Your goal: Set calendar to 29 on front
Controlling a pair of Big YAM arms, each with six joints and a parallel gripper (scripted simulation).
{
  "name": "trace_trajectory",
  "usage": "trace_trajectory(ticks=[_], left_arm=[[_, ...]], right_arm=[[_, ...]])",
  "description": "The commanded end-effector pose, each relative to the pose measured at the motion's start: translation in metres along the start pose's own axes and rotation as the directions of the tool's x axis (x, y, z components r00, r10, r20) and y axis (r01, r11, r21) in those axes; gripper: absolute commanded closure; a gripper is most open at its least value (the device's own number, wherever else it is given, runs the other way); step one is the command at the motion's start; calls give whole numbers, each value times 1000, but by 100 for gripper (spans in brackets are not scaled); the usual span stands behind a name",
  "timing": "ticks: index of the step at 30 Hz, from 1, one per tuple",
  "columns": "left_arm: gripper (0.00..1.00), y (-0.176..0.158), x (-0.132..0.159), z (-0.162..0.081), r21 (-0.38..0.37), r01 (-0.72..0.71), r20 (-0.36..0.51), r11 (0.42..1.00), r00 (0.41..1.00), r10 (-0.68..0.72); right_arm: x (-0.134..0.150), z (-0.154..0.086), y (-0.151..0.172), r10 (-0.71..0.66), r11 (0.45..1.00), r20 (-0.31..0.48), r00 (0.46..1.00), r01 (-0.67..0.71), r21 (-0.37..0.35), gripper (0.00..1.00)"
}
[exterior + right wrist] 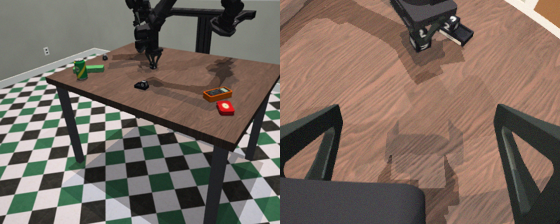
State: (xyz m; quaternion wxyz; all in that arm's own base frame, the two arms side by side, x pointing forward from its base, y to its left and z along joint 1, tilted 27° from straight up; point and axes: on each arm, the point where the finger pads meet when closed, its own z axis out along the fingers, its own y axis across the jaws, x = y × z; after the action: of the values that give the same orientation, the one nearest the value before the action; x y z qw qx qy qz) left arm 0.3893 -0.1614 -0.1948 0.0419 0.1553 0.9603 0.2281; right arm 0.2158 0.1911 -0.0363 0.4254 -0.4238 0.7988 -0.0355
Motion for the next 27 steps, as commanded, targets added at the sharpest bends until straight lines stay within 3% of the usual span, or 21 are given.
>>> trace_trajectory(ticks=[1,2,5,7,17,24,27], left_arm=[[76,8,-15,-15,4,16,-3,1000,1000,-16],[76,6,-11,1,-5,-17,-39,1000,999,17],[76,12,-49,0,-7,-23,-37,1000,999,23],[76,12,-49,0,-7,-23,-37,1000,999,23],[76,23,-125,1,-6,-20,-29,1000,999,20],[76,16,-132,-2,-5,-19,-17,1000,1000,19],[76,16,-132,-2,-4,-93,-18,996,995,93]], right_arm=[[-24,15,-11,12,999,18,1000,-13,35,0],[-30,19,-16,19,999,17,1000,-20,48,0],[-56,35,-39,52,994,21,998,-53,97,0],[-56,35,-39,52,994,21,998,-53,97,0],[-91,53,-76,115,979,32,993,-118,166,0],[-95,53,-72,110,980,46,993,-116,159,0],[-95,53,-72,110,980,46,993,-116,159,0]])
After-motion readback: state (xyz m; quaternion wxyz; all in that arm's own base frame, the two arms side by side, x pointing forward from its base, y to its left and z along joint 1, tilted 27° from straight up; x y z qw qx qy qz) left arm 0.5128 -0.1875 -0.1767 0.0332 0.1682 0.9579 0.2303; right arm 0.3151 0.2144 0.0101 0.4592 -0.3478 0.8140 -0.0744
